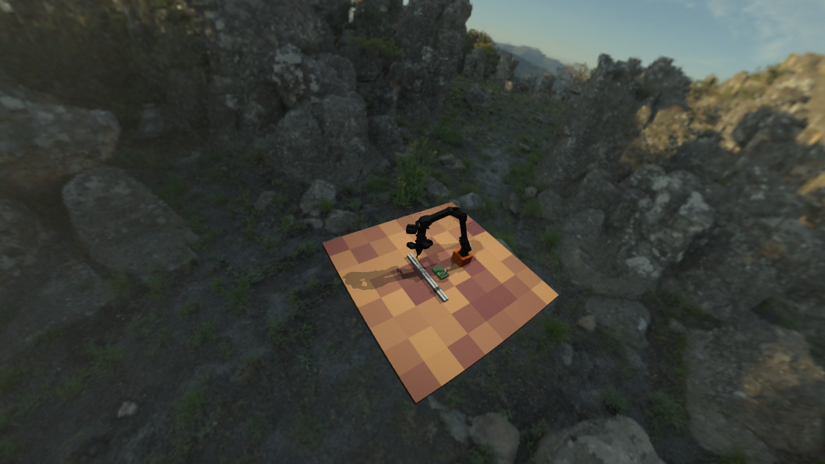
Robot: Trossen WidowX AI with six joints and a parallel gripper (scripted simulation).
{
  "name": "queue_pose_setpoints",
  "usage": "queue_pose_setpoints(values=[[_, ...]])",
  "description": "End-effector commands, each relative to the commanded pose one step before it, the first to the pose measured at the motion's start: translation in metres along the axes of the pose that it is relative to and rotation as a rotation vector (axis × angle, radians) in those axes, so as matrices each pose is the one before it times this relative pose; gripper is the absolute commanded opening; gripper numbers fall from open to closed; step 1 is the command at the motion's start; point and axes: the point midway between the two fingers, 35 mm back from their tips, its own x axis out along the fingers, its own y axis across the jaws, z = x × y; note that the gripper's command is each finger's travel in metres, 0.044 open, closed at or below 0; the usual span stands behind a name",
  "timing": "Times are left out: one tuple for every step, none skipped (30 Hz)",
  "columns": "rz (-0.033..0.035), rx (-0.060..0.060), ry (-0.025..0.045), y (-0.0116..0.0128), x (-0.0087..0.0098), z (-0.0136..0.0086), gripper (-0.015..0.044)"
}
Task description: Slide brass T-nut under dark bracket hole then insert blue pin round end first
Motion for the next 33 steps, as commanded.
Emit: queue_pose_setpoints(values=[[-0.01353,-0.0049,-0.00591,0.00163,0.00025,0.00102,-0.015],[-0.00339,-0.0007,-0.0003,0.00015,0.00008,-0.00009,-0.015],[-0.00339,-0.0007,-0.00029,0.00015,0.00008,-0.00009,-0.015],[-0.00339,-0.0007,-0.00028,0.00015,0.00008,-0.00009,-0.015],[-0.00339,-0.0007,-0.00028,0.00015,0.00008,-0.00009,-0.015],[-0.00339,-0.0007,-0.00027,0.00015,0.00007,-0.00009,-0.015],[-0.00339,-0.0007,-0.00027,0.00015,0.00007,-0.00009,-0.015],[-0.00338,-0.0007,-0.00026,0.00016,0.00007,-0.00009,-0.015],[-0.00338,-0.0007,-0.00026,0.00016,0.00007,-0.00008,-0.015],[-0.00338,-0.0007,-0.00025,0.00016,0.00007,-0.00008,-0.015],[-0.00338,-0.0007,-0.00025,0.00016,0.00007,-0.00008,-0.015],[-0.00338,-0.0007,-0.00024,0.00016,0.00006,-0.00008,-0.015],[-0.00338,-0.0007,-0.00024,0.00016,0.00006,-0.00008,-0.015],[-0.00338,-0.0007,-0.00023,0.00016,0.00006,-0.00008,-0.015],[-0.00338,-0.0007,-0.00023,0.00017,0.00006,-0.00008,-0.015],[-0.00338,-0.0007,-0.00022,0.00017,0.00006,-0.00008,-0.015],[-0.00338,-0.0007,-0.00021,0.00017,0.00006,-0.00007,-0.015],[-0.00337,-0.0007,-0.00021,0.00017,0.00006,-0.00007,-0.015],[-0.00337,-0.0007,-0.0002,0.00017,0.00005,-0.00007,-0.015],[-0.00337,-0.0008,-0.0002,0.00017,0.00005,-0.00007,-0.015],[-0.00337,-0.0008,-0.00019,0.00017,0.00005,-0.00007,-0.015],[-0.00337,-0.0008,-0.00019,0.00018,0.00005,-0.00007,-0.015],[-0.00337,-0.0008,-0.00018,0.00018,0.00005,-0.00007,-0.015],[-0.00337,-0.0008,-0.00018,0.00018,0.00005,-0.00007,-0.015],[-0.00337,-0.0008,-0.00017,0.00018,0.00004,-0.00006,-0.015],[-0.00336,-0.0008,-0.00017,0.00018,0.00004,-0.00006,-0.015],[-0.00336,-0.0008,-0.00016,0.00018,0.00004,-0.00006,-0.015],[-0.00336,-0.0008,-0.00016,0.00018,0.00004,-0.00006,-0.015],[-0.00336,-0.0008,-0.00015,0.00019,0.00004,-0.00006,-0.015],[-0.00336,-0.0008,-0.00015,0.00019,0.00004,-0.00006,-0.015],[-0.00336,-0.0008,-0.00014,0.00019,0.00003,-0.00006,-0.015],[-0.00336,-0.0008,-0.00013,0.00019,0.00003,-0.00005,-0.015],[-0.00335,-0.0008,-0.00013,0.00019,0.00003,-0.00005,-0.015]])
